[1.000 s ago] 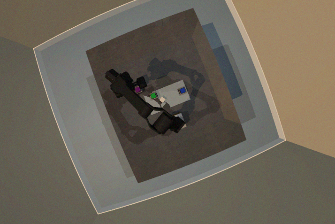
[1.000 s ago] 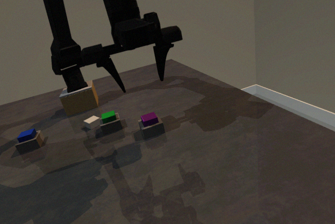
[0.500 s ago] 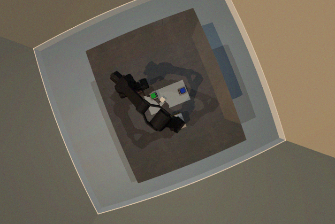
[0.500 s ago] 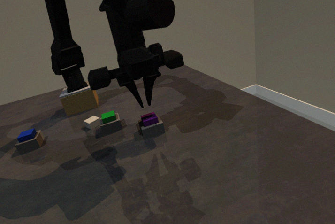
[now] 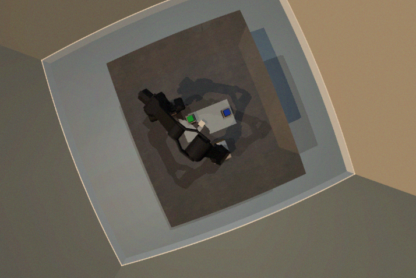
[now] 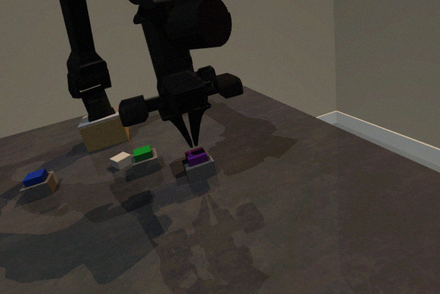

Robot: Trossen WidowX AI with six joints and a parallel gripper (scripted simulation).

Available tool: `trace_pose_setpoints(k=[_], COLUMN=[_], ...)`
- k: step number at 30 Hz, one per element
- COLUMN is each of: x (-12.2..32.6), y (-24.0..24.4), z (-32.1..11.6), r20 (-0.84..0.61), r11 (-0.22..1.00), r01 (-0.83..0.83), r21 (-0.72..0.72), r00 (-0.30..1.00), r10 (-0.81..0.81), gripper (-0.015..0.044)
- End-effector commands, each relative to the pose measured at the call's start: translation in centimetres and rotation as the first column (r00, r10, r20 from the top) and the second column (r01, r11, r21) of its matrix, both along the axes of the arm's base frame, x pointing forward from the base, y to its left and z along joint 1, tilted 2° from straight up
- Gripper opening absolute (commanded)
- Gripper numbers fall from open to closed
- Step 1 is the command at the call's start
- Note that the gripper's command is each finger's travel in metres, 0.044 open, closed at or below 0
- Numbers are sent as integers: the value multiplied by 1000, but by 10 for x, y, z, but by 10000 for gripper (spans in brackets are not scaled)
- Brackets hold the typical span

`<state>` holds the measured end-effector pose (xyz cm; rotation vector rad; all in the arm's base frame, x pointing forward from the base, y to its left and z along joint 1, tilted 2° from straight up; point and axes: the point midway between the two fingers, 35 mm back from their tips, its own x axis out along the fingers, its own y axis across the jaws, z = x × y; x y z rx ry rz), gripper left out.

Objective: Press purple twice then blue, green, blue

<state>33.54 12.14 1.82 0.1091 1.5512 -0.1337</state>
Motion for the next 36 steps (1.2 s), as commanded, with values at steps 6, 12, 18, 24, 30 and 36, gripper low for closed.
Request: trace_pose_setpoints(k=[6,12,18,24,30,36], x=[-1,-1,-1,-1,0,-1], y=[0,0,0,0,0,0], z=[-15,-22,-22,-22,-17,12], r20=[-3,-3,-3,-3,-1,-3], r11=[1000,1000,1000,1000,1000,1000], r01=[-5,-5,-5,-5,-1,-5], r21=[3,3,3,3,0,3], r00=[1000,1000,1000,1000,1000,1000], r10=[5,5,5,5,1,5], gripper=[20,20,20,20,20,20])
